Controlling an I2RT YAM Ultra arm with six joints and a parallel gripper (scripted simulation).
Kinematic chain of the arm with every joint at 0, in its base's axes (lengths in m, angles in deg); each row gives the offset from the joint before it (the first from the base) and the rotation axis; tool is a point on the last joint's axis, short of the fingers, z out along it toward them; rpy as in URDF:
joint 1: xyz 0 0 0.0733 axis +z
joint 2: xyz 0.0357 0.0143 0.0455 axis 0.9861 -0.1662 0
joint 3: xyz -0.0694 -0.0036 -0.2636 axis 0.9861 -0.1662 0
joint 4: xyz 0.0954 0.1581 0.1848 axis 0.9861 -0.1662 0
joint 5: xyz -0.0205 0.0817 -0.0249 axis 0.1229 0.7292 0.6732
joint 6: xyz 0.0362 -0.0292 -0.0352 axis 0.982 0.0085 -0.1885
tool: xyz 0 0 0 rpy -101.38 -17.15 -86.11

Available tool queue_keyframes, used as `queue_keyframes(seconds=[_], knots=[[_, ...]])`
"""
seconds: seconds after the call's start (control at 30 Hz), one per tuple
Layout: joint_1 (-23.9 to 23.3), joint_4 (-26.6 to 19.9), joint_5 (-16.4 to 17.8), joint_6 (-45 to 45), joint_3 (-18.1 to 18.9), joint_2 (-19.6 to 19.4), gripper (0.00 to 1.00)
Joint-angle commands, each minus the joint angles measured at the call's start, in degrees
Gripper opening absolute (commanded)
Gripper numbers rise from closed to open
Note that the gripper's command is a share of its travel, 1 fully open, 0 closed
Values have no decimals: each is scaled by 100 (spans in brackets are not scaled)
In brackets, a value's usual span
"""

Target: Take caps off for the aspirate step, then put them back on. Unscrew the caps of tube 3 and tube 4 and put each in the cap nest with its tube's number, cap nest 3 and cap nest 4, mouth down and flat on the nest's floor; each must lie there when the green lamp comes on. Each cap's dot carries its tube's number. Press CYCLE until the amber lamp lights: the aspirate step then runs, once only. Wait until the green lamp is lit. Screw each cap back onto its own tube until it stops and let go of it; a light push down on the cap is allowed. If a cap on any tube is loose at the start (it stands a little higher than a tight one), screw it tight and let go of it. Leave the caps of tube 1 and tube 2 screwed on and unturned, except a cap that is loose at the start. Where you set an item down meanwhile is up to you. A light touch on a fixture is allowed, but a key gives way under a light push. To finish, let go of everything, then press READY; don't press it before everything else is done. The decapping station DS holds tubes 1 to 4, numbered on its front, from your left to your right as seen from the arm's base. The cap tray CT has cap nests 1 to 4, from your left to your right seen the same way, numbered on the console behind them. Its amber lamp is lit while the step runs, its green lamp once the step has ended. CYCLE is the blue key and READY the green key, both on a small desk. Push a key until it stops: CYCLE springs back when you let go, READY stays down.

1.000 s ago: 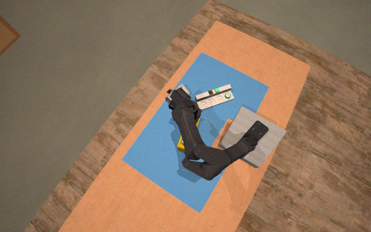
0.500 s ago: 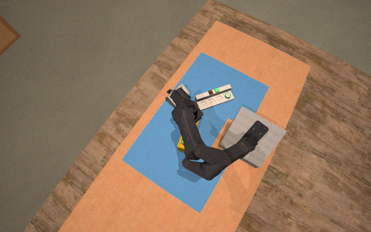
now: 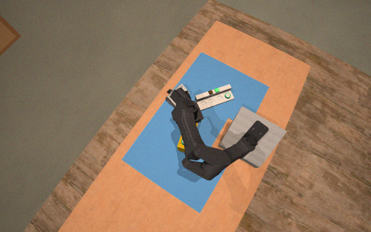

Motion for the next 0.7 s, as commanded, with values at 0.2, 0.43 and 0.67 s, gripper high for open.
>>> queue_keyframes(seconds=[0.2, 0.43, 0.67], knots=[[-68, 21, -5, 195, 25, 17, 49], [-73, 10, -7, -39, 32, 18, 49], [-79, -5, -8, -1653, 39, 19, 49]])
